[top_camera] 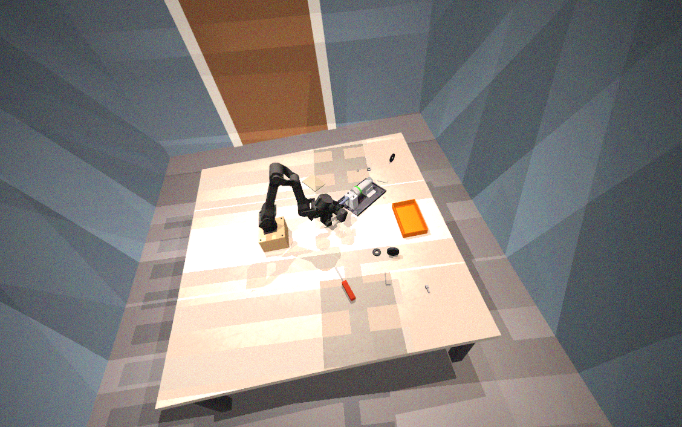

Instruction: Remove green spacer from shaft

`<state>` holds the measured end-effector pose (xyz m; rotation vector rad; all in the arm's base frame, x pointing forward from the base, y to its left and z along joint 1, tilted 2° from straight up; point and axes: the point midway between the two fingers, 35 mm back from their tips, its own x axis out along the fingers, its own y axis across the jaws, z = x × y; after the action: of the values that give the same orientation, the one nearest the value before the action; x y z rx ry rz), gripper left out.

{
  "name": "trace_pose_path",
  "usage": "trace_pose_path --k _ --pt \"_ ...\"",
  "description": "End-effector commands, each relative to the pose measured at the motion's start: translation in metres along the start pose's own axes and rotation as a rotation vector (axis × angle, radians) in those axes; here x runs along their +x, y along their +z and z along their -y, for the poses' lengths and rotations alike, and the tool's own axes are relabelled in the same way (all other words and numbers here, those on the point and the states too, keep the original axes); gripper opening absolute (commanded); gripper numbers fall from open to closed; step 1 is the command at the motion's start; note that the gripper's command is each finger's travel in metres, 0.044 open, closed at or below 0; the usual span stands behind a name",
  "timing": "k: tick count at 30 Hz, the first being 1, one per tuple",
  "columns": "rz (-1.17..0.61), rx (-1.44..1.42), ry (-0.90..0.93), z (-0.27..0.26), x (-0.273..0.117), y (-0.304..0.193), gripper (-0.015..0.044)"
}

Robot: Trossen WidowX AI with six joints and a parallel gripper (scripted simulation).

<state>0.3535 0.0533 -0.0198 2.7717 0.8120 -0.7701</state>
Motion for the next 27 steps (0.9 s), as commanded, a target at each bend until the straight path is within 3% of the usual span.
trace_pose_path --k 1,27 --pt "-0.001 -0.004 -0.001 0.0005 -0.0009 0.0004 0.0000" --pt "-0.001 -0.004 -0.001 0.0005 -0.0031 0.0017 0.0000"
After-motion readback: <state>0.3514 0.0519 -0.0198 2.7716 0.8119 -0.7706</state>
